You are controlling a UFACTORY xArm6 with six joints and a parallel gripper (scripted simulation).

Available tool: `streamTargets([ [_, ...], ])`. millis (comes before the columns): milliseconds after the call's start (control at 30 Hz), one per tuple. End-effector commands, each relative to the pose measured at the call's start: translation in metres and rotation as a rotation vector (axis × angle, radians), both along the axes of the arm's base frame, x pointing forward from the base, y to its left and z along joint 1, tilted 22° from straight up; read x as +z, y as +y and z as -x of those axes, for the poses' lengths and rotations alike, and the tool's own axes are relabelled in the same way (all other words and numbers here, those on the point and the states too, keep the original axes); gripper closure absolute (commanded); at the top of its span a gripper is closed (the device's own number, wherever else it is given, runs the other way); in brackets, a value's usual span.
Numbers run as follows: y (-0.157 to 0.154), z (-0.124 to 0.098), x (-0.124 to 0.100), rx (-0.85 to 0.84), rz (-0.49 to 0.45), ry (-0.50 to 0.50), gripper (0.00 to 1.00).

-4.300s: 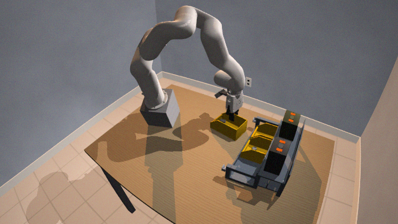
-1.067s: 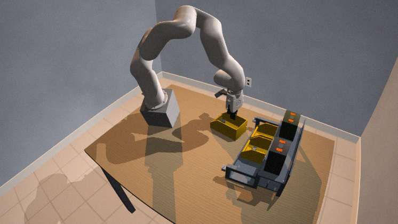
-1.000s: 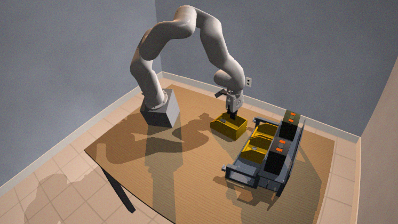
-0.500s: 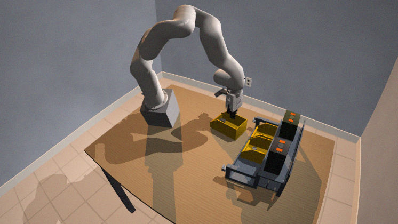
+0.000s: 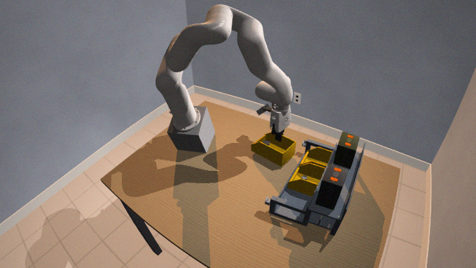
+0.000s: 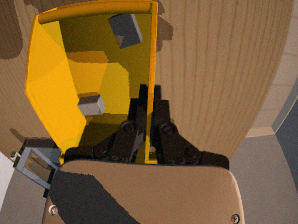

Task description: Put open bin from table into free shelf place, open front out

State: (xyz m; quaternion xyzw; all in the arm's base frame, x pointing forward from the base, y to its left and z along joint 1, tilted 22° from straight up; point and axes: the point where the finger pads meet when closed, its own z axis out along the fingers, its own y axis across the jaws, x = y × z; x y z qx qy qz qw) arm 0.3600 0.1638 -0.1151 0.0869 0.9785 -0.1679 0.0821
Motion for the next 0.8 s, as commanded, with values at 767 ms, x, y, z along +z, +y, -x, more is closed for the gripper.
streamTargets([
  [767, 0.008, 0.001, 0.019, 0.001, -0.003, -0.004, 1.0],
])
